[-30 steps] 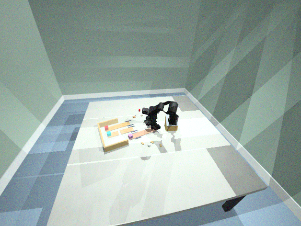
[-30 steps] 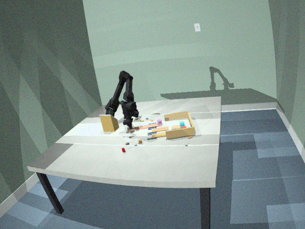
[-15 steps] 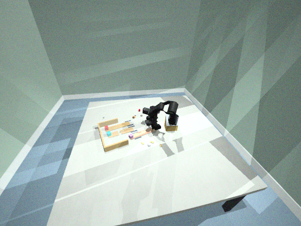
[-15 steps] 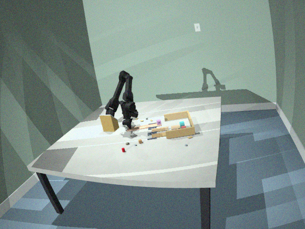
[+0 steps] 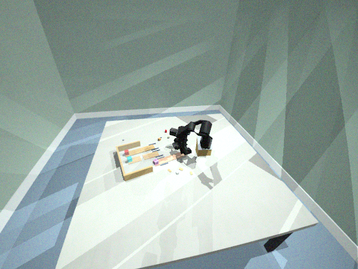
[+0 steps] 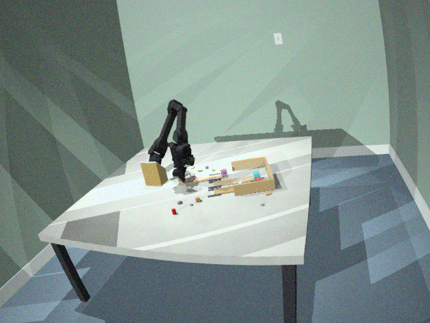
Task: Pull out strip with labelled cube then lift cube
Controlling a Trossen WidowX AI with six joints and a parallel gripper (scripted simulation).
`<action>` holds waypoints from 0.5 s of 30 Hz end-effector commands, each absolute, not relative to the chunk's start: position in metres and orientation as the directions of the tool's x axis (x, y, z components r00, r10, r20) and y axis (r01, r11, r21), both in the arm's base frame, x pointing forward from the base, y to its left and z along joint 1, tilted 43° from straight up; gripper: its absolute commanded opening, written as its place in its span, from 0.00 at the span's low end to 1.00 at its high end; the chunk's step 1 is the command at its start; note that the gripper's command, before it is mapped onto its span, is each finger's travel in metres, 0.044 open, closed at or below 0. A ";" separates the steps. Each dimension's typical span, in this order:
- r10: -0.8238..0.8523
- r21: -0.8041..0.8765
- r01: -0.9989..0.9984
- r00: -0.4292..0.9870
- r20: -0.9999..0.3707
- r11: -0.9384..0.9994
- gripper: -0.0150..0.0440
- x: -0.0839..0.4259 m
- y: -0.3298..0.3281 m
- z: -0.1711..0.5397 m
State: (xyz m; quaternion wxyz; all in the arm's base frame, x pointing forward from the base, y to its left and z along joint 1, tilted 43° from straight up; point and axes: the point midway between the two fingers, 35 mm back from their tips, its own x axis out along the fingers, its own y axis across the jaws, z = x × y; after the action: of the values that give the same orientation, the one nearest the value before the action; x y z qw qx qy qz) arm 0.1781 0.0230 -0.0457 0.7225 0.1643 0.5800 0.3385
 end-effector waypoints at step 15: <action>0.679 0.604 -0.399 0.068 -0.731 0.690 0.39 0.190 -0.003 -0.012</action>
State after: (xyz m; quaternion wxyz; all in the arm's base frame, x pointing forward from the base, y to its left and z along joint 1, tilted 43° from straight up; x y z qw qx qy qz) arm 0.1815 -0.0044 -0.0155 0.7167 0.1512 0.5837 0.3505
